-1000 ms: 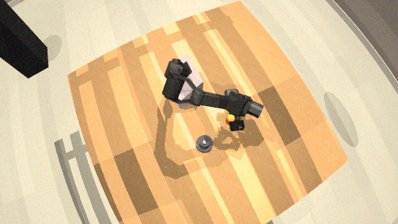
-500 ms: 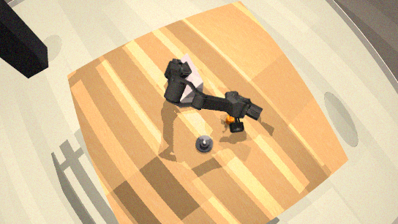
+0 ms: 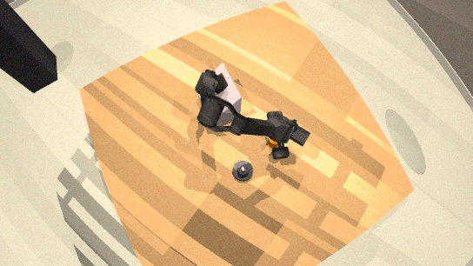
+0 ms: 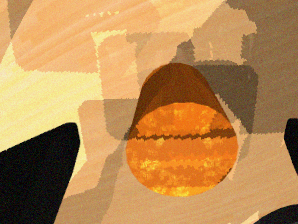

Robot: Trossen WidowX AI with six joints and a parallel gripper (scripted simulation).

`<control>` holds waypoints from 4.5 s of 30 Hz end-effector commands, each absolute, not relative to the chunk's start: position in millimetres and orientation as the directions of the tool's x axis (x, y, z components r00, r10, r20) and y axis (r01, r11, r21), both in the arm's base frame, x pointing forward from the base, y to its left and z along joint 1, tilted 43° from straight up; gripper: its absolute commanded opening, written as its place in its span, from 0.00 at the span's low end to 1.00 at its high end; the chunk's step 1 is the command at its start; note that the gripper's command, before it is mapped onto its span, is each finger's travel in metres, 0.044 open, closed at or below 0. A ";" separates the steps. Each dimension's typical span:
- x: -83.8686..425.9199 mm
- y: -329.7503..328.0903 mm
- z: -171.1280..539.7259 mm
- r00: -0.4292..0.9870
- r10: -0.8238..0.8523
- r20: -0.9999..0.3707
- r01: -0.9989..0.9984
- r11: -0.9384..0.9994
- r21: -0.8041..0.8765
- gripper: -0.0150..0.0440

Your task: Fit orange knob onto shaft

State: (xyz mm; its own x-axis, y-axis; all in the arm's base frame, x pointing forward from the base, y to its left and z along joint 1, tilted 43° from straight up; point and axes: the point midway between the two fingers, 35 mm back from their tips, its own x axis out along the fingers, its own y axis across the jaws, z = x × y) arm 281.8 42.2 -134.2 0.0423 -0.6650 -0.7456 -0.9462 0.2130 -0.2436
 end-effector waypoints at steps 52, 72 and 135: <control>283.6 83.8 -93.0 0.040 -0.662 -0.749 -0.947 0.215 -0.240 0.25; 270.3 119.2 -51.9 0.193 -0.688 -0.700 -0.929 0.101 -0.355 0.25; 234.1 168.7 -1.5 0.840 -0.515 -0.174 -0.445 -0.469 -0.762 0.25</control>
